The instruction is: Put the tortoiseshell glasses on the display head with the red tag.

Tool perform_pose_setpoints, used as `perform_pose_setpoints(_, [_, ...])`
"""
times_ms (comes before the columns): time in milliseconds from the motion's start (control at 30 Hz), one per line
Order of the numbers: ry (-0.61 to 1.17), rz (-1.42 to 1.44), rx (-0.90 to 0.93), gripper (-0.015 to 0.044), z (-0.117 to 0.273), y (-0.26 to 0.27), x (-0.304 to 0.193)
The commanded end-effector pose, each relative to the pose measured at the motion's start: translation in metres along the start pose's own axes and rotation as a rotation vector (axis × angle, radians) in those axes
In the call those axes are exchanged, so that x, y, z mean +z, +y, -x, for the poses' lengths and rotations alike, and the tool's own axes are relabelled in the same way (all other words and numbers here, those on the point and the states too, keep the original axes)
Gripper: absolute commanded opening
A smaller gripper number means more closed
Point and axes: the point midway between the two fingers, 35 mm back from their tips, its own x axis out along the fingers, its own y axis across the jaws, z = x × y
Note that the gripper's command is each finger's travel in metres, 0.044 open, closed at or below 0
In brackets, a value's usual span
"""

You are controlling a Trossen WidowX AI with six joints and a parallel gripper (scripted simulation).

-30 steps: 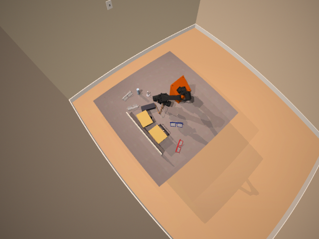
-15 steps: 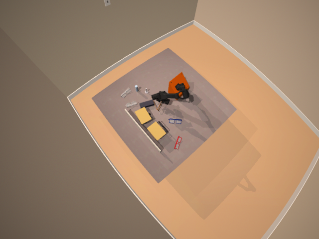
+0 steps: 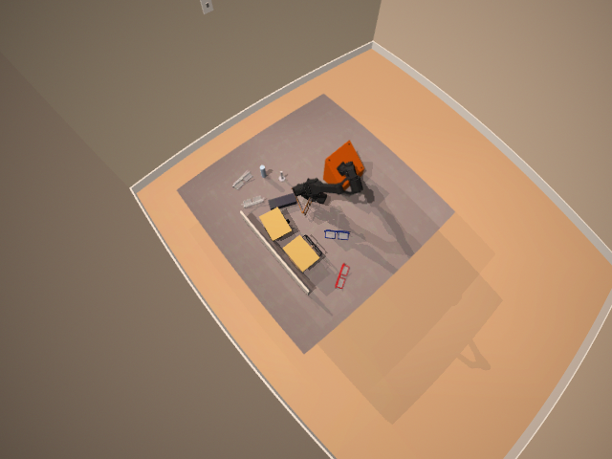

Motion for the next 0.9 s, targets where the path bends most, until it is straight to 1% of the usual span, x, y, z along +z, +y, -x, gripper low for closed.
perform_pose_setpoints(0, [0.001, -0.008, -0.006, 0.0120, -0.0018, -0.0008, 0.0012])
perform_pose_setpoints(233, [0.001, -0.008, -0.005, 0.0120, -0.0018, 0.0031, 0.0013])
perform_pose_setpoints(833, [-0.004, -0.007, -0.004, 0.0000, -0.0019, 0.0008, 0.0022])
perform_pose_setpoints(867, [-0.004, -0.007, -0.004, 0.0000, -0.0019, 0.0008, 0.0022])
